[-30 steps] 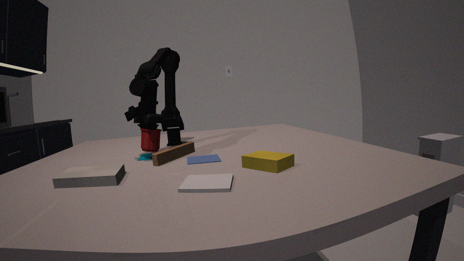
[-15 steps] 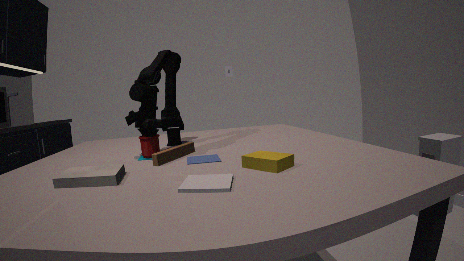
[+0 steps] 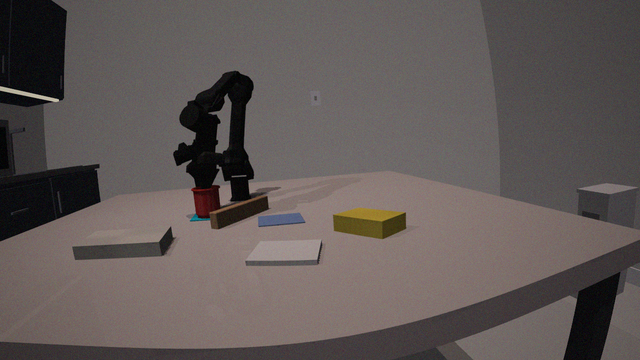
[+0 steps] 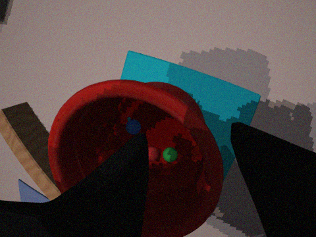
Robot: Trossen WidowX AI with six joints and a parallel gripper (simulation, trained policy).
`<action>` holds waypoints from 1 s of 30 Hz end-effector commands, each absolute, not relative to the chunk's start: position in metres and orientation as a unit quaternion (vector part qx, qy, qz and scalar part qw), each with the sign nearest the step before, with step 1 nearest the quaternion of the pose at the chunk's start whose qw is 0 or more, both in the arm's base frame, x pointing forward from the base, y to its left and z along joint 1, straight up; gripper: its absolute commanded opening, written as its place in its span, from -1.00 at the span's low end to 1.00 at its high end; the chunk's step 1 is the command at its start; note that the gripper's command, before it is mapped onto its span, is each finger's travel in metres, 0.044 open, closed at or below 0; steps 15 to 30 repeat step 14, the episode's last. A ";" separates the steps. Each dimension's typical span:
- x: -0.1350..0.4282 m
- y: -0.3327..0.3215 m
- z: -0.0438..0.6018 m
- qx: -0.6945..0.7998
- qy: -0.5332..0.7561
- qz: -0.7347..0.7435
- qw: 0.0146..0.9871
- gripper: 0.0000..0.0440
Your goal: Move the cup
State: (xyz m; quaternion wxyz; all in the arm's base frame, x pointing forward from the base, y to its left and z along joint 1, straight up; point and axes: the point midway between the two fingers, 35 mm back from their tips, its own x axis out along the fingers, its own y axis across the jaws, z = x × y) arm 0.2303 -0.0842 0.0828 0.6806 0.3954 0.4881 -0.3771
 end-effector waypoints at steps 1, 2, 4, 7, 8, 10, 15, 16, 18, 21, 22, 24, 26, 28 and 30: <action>0.228 -0.083 0.086 0.399 0.481 -0.369 0.688 0.01; 0.228 -0.083 0.088 0.400 0.479 -0.368 0.689 0.05; 0.226 -0.083 0.090 0.402 0.474 -0.366 0.692 0.12; 0.225 -0.084 0.095 0.405 0.467 -0.364 0.697 0.21; 0.224 -0.084 0.097 0.406 0.464 -0.363 0.698 0.24; 0.223 -0.084 0.101 0.408 0.459 -0.362 0.702 0.29; 0.222 -0.086 0.110 0.411 0.447 -0.359 0.709 0.37; 0.222 -0.086 0.110 0.411 0.447 -0.359 0.709 0.37; 0.222 -0.086 0.110 0.411 0.447 -0.359 0.709 0.37; 0.222 -0.086 0.110 0.411 0.447 -0.359 0.709 0.37; 0.222 -0.086 0.110 0.411 0.447 -0.359 0.709 0.37; 0.222 -0.086 0.110 0.411 0.447 -0.359 0.709 0.37; 0.222 -0.086 0.110 0.411 0.447 -0.359 0.709 0.37; 0.222 -0.086 0.110 0.411 0.447 -0.359 0.709 0.37; 0.222 -0.086 0.110 0.411 0.447 -0.359 0.709 0.37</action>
